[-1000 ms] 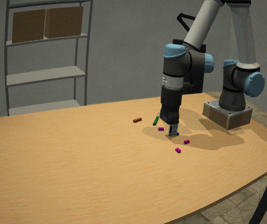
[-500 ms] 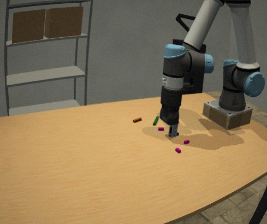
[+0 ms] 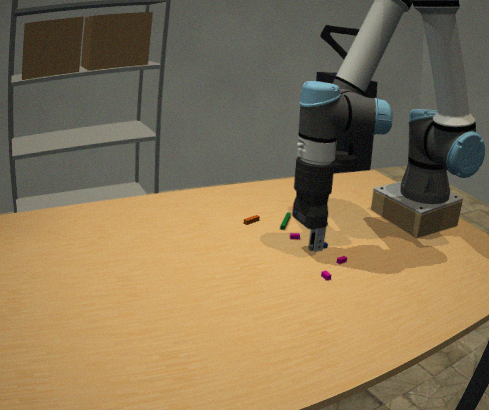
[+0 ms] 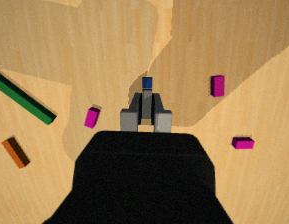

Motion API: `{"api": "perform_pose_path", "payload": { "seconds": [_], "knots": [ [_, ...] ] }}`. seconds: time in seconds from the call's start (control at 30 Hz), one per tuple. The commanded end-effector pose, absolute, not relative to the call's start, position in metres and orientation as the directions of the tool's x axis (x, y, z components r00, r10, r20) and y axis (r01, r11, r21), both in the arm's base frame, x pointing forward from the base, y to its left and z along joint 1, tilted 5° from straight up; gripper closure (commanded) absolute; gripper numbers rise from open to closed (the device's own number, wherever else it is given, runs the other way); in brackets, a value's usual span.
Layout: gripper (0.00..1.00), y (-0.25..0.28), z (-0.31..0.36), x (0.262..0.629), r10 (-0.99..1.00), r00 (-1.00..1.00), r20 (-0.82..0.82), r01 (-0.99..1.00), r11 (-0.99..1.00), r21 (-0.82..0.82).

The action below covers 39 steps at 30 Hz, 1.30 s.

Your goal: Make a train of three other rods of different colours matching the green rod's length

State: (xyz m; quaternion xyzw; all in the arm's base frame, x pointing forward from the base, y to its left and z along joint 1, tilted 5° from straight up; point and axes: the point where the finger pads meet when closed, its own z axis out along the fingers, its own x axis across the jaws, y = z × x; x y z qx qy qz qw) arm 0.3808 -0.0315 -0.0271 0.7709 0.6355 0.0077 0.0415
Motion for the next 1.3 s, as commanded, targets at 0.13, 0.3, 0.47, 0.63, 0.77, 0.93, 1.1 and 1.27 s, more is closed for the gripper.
{"api": "perform_pose_path", "payload": {
  "seconds": [0.13, 0.3, 0.47, 0.63, 0.77, 0.93, 1.1, 1.27],
  "knots": [
    [0.76, -0.0317, -0.0268, 0.3811, 0.981, 0.192, -0.041, 0.979, -0.189, 0.075],
    [0.70, -0.0317, -0.0268, 0.3811, 0.981, 0.192, -0.041, 0.979, -0.189, 0.075],
    [0.58, -0.0317, -0.0268, 0.3811, 0.981, 0.192, -0.041, 0.979, -0.189, 0.075],
    [0.52, -0.0317, -0.0268, 0.3811, 0.981, 0.192, -0.041, 0.979, -0.189, 0.075],
    [0.46, -0.0317, -0.0268, 0.3811, 0.981, 0.192, -0.041, 0.979, -0.189, 0.075],
    [0.46, -0.0317, -0.0268, 0.3811, 0.981, 0.192, -0.041, 0.979, -0.189, 0.075],
    [0.46, -0.0316, -0.0263, 0.3811, 0.981, 0.192, -0.041, 0.979, -0.189, 0.075],
    [0.46, -0.0313, -0.0193, 0.3807, 0.981, 0.192, -0.041, 0.979, -0.189, 0.075]
  ]
}}
